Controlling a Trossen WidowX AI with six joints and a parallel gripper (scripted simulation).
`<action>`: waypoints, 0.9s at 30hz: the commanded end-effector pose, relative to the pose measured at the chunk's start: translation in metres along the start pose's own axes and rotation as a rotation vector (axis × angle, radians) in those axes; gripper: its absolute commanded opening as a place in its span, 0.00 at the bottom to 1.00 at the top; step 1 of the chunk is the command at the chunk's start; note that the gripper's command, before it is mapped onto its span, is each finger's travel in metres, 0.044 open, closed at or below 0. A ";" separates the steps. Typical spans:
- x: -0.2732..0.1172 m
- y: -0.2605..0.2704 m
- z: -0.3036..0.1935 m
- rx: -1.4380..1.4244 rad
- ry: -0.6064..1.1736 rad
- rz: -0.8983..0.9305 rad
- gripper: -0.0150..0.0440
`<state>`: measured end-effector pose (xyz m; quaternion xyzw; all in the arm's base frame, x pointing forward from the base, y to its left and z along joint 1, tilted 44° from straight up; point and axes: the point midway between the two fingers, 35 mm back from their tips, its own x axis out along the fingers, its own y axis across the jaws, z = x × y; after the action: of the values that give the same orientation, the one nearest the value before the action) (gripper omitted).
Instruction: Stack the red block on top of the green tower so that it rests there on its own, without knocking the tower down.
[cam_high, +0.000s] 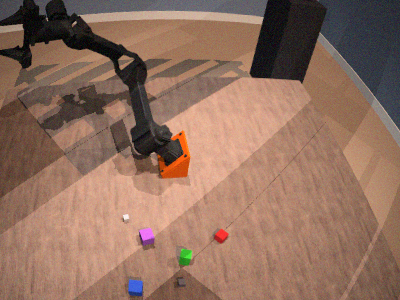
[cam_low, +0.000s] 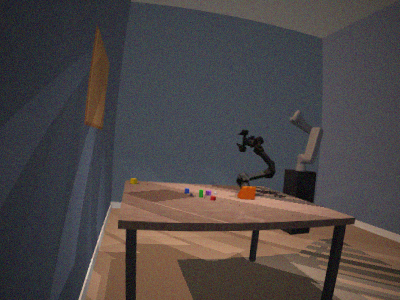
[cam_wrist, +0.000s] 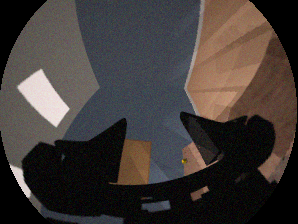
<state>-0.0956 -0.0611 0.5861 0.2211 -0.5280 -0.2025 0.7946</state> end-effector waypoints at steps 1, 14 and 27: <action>0.001 0.000 -0.001 -0.001 0.003 -0.001 0.98; 0.055 -0.009 -0.152 -0.169 0.410 -0.057 1.00; 0.045 -0.021 -0.329 -0.393 0.875 -0.074 1.00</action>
<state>0.1844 -0.0666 0.5213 0.1715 -0.1560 -0.2149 0.9487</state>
